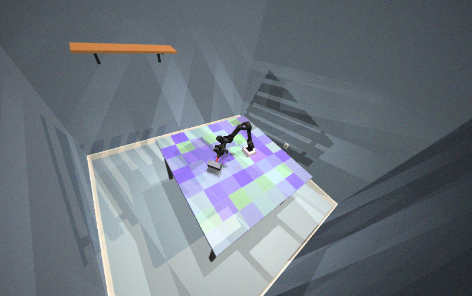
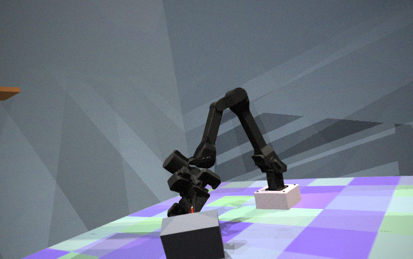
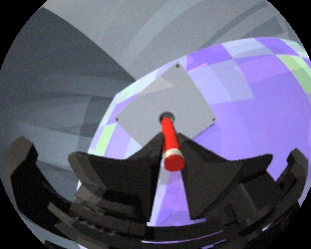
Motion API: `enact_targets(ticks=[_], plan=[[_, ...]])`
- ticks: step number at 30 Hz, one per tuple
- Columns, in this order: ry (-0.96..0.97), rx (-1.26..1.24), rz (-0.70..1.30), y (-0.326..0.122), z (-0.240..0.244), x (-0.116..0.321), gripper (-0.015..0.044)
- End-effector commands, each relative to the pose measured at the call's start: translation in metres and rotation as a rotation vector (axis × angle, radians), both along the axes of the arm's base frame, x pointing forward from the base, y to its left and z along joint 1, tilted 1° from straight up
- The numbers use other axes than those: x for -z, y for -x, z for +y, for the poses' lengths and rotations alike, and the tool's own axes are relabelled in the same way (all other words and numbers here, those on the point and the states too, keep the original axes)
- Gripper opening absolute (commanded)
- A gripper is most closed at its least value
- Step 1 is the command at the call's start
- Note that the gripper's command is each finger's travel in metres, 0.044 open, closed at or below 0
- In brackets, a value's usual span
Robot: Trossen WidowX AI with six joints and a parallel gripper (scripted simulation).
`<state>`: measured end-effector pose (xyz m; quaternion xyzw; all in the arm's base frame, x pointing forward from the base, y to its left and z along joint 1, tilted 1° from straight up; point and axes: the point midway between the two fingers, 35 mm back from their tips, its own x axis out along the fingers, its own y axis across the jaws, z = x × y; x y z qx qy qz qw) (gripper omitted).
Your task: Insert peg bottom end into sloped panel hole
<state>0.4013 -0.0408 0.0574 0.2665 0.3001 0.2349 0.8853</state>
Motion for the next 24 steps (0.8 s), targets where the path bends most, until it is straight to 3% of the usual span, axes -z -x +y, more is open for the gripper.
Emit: enact_targets(ticks=[1, 24], plan=[[-0.001, 0.003, 0.000, -0.0012, 0.0002, 0.0001, 0.0000], [0.000, 0.001, -0.001, -0.0028, 0.0011, 0.0004, 0.0000]])
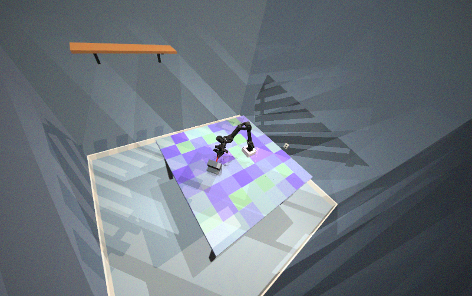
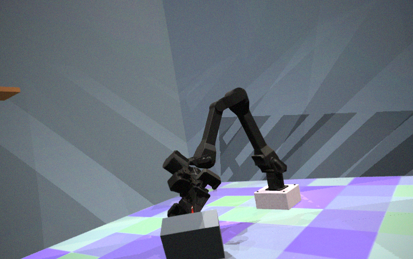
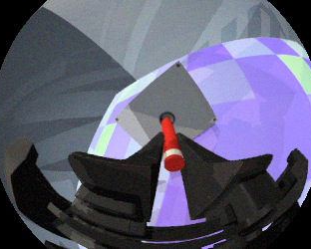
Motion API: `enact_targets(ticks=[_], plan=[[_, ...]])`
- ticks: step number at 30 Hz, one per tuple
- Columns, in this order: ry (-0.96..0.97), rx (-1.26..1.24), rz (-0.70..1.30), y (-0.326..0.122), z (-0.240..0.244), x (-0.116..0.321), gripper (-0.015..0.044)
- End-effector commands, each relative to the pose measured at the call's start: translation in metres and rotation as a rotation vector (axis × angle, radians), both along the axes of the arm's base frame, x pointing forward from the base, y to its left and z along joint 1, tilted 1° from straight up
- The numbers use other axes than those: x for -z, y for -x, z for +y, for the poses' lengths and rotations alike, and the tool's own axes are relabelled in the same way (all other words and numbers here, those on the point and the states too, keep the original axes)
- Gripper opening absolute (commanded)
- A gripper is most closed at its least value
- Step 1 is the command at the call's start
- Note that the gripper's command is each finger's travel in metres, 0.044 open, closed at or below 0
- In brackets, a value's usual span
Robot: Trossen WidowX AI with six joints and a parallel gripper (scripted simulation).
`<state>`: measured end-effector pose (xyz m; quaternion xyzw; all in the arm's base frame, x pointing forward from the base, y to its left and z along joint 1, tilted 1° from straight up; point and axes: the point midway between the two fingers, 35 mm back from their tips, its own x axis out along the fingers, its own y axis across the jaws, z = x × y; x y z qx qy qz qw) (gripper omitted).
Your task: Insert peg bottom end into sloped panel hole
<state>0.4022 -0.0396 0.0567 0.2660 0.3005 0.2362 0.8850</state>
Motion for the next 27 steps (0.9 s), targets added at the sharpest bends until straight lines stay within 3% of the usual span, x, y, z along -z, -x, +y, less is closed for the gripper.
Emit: enact_targets(ticks=[1, 27], plan=[[0.000, 0.003, -0.001, -0.002, 0.000, 0.000, 0.0000], [-0.001, 0.003, -0.002, -0.015, 0.008, 0.005, 0.0000]])
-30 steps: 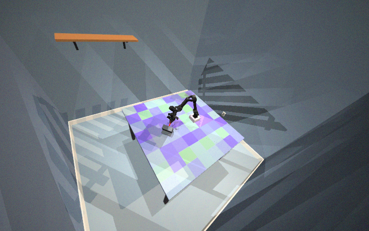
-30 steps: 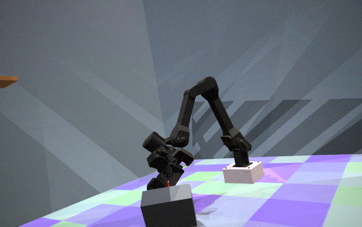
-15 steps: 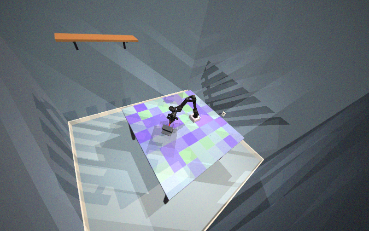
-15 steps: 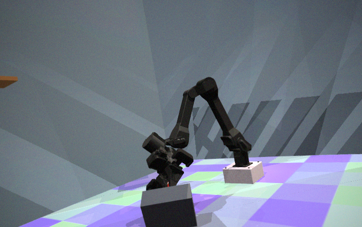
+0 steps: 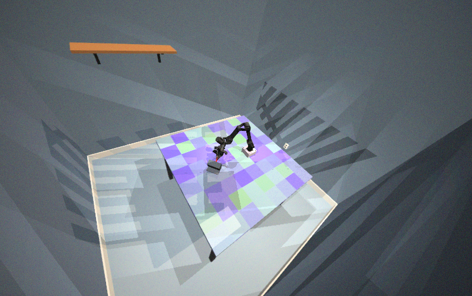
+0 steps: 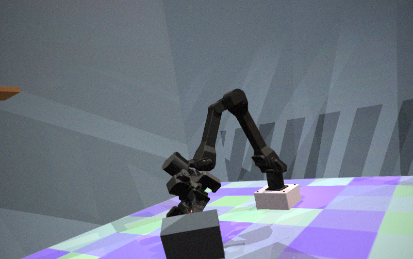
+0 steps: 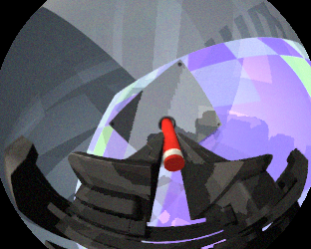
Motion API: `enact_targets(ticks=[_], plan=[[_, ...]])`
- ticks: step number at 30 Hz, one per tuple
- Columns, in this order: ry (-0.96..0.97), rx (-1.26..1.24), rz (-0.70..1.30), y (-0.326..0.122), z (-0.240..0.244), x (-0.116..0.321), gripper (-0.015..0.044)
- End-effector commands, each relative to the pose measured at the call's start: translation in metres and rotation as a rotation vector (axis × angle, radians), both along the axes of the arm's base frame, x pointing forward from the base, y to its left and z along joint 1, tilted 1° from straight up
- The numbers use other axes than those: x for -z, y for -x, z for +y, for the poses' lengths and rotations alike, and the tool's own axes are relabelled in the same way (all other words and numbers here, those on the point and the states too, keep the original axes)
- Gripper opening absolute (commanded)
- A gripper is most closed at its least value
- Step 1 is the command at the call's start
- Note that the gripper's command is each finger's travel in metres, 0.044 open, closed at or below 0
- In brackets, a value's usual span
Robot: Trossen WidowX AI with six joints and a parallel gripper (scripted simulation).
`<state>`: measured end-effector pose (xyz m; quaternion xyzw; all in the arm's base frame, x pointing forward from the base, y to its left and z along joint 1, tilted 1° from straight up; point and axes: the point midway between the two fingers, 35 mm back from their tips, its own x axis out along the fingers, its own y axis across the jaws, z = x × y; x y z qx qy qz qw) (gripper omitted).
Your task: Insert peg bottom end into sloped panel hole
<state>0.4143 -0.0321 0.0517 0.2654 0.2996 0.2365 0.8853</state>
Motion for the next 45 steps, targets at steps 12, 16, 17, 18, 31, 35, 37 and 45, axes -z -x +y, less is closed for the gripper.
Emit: enact_targets(ticks=[12, 16, 17, 18, 31, 35, 37, 45], plan=[[-0.002, 0.004, 0.000, -0.008, 0.006, 0.003, 0.0000], [-0.002, 0.004, 0.000, -0.010, 0.007, 0.004, 0.0000], [-0.002, 0.004, 0.000, -0.011, 0.008, 0.005, 0.0000], [-0.002, 0.004, 0.000, -0.011, 0.008, 0.005, 0.0000], [-0.001, -0.001, -0.001, -0.013, 0.010, 0.007, 0.0000], [-0.001, -0.001, -0.001, -0.013, 0.010, 0.007, 0.0000], [-0.001, -0.001, -0.001, -0.013, 0.010, 0.007, 0.0000], [-0.001, -0.001, -0.001, -0.013, 0.010, 0.007, 0.0184]])
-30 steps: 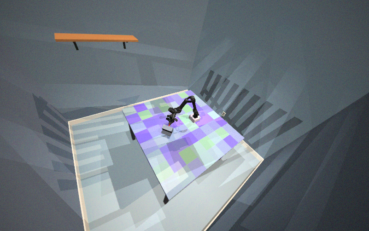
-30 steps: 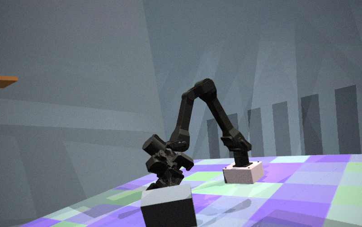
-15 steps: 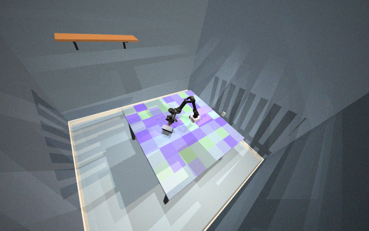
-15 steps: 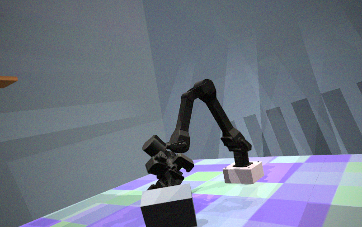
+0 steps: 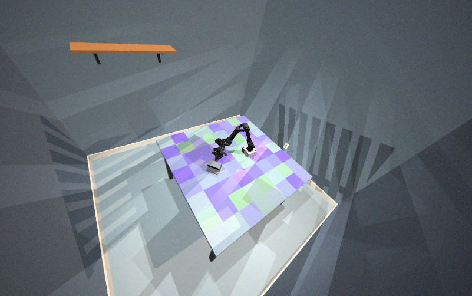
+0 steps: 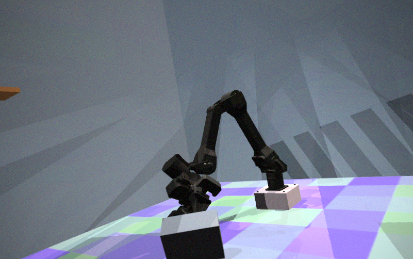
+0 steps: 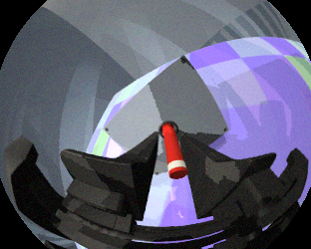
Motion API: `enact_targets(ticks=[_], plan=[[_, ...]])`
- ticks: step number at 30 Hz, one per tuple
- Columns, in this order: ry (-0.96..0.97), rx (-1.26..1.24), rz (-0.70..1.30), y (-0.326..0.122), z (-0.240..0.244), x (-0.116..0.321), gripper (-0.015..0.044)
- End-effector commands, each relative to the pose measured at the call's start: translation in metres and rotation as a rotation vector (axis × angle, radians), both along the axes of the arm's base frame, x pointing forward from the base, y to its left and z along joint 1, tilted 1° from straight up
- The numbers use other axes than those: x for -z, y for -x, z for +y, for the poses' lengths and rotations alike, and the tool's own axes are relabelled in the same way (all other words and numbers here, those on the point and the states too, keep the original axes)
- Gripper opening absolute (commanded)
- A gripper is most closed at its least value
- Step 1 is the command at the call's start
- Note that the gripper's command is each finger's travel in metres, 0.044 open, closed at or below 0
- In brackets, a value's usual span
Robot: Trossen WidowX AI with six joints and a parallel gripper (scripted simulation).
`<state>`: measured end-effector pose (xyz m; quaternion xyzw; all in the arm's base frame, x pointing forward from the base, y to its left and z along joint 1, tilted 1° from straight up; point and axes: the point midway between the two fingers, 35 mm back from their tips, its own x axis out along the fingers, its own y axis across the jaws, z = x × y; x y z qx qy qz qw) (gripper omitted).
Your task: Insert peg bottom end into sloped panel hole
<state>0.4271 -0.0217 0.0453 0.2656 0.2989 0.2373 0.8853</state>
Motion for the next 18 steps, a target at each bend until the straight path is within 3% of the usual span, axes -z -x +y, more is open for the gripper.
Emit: enact_targets(ticks=[1, 10, 18], plan=[[0.000, 0.000, 0.000, 0.000, 0.000, 0.000, 0.0210], [0.002, 0.000, 0.002, 0.003, -0.003, -0.002, 0.0440], [0.006, 0.000, 0.006, 0.013, -0.014, -0.007, 0.0440]])
